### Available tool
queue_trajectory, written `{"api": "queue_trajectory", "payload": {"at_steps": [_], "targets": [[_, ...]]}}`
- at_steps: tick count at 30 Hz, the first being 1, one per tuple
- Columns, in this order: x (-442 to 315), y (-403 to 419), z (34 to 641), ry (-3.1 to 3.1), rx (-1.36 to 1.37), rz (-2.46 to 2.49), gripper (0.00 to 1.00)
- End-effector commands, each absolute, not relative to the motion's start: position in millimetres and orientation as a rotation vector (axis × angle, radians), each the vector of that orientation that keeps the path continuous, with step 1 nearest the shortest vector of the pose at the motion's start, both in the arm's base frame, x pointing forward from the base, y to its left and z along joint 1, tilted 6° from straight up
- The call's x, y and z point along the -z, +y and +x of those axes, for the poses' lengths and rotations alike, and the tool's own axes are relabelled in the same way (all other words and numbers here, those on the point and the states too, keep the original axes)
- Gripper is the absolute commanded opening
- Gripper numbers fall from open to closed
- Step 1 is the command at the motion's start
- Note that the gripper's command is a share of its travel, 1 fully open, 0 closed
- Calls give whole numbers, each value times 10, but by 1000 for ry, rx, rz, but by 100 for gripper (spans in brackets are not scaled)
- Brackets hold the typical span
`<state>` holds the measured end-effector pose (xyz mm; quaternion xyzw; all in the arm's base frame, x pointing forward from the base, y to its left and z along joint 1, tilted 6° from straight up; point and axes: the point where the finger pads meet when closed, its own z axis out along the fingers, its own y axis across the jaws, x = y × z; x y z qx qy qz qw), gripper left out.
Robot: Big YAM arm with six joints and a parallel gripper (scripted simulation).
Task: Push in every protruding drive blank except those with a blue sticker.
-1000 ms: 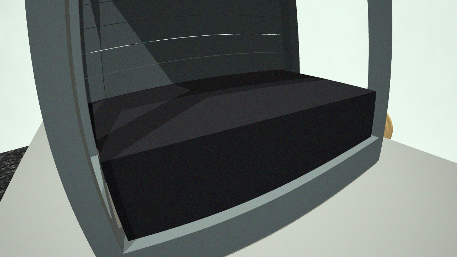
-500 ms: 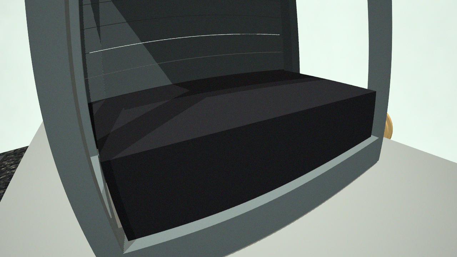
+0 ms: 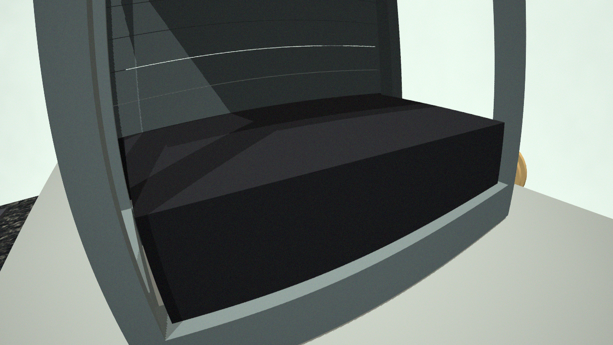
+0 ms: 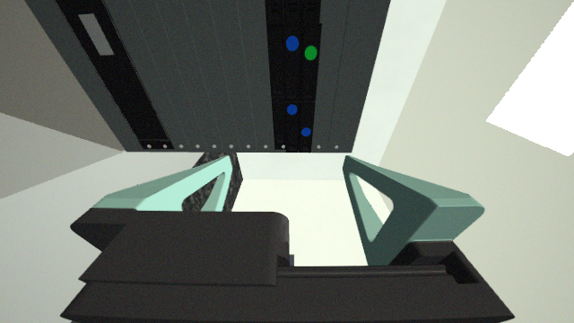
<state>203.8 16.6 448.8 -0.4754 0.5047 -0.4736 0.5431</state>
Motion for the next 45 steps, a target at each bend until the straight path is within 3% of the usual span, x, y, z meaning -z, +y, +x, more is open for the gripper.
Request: {"api": "queue_trajectory", "payload": {"at_steps": [1,45], "targets": [[-4982,76,1890,1131,1178,-1067,100],[-5022,148,1985,1121,1164,-1067,100]]}}
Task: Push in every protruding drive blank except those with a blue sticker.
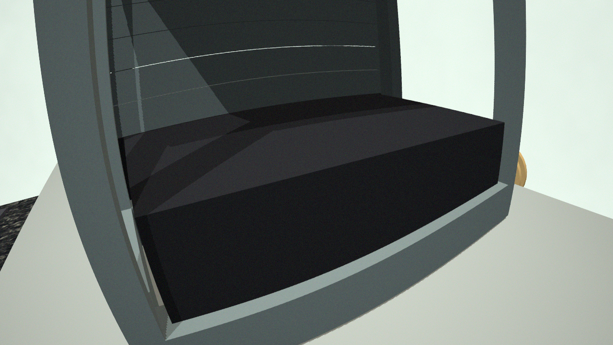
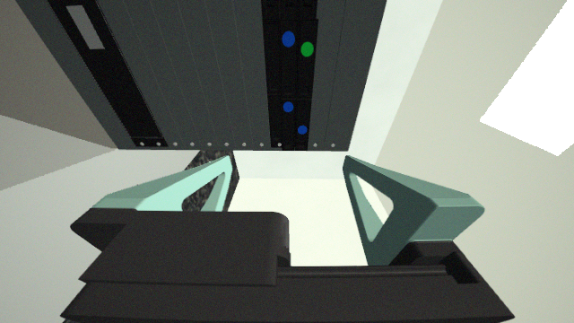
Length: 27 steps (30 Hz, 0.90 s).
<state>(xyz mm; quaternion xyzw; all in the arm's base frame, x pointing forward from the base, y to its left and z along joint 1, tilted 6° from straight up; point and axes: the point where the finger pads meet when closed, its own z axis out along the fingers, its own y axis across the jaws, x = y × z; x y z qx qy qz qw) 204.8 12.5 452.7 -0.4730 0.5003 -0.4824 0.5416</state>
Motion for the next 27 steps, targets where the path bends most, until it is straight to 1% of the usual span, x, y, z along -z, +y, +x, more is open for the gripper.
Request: {"api": "queue_trajectory", "payload": {"at_steps": [1,12,14,21,27], "targets": [[-5034,166,2025,1122,1163,-1066,100],[-5276,538,2881,1134,1171,-1049,100],[-5276,538,2881,1134,1171,-1049,100],[-5366,778,3237,1124,1154,-1055,100],[-5380,787,3304,1129,1160,-1052,100]]}}
